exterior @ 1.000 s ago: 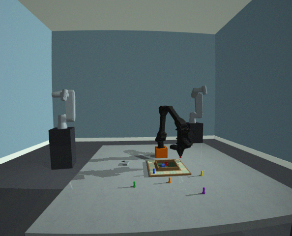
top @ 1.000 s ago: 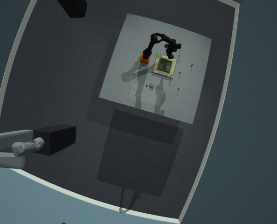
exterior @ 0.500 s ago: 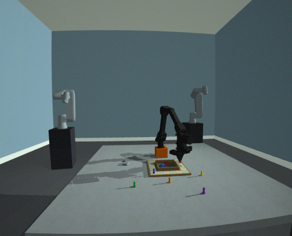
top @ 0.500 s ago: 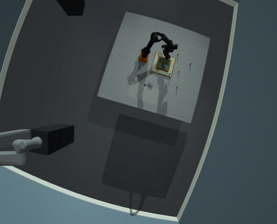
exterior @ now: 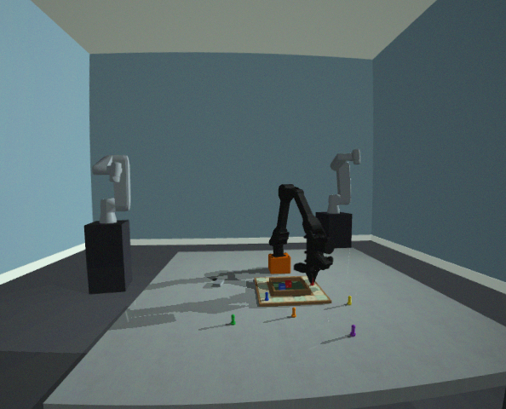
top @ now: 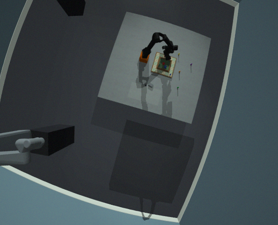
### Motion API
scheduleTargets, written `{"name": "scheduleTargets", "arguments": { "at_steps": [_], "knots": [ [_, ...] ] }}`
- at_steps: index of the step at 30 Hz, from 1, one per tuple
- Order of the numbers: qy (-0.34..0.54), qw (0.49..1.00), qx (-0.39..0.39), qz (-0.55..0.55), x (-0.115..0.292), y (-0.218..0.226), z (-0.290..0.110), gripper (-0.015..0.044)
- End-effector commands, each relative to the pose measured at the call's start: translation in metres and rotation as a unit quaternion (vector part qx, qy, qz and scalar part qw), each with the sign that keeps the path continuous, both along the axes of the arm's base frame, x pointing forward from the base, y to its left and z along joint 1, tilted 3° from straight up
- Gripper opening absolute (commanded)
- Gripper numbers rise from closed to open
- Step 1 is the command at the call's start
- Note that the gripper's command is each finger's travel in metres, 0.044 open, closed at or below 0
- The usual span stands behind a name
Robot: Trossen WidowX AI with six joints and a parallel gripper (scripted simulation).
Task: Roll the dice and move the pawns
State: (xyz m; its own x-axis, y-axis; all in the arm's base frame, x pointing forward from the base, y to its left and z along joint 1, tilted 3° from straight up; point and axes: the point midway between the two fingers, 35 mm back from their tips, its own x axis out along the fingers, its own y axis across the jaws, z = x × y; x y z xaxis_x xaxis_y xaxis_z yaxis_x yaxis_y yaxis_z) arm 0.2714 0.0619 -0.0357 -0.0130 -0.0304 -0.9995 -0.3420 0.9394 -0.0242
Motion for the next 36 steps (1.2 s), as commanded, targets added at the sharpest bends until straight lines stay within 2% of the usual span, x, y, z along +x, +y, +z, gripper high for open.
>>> {"name": "scheduleTargets", "arguments": {
  "at_steps": [1,14,16,19,23,25,32,36],
  "knots": [
    [-0.001,1.000,0.000,0.000,0.000,0.000,0.001,0.0053],
    [-0.001,1.000,0.000,0.000,0.000,0.000,0.001,0.0394],
    [0.000,1.000,0.000,0.000,0.001,0.000,0.011,0.0440],
    [0.003,1.000,0.000,-0.001,-0.001,0.001,0.045,0.0440],
    [0.003,1.000,0.000,-0.001,-0.001,0.001,0.048,0.0440],
    [0.002,1.000,0.000,-0.007,0.007,-0.006,0.049,0.0387],
    [-0.004,0.997,-0.005,-0.078,0.069,-0.101,0.060,0.0204],
    [-0.007,0.993,-0.009,-0.118,0.087,-0.173,0.064,0.0200]
  ]
}}
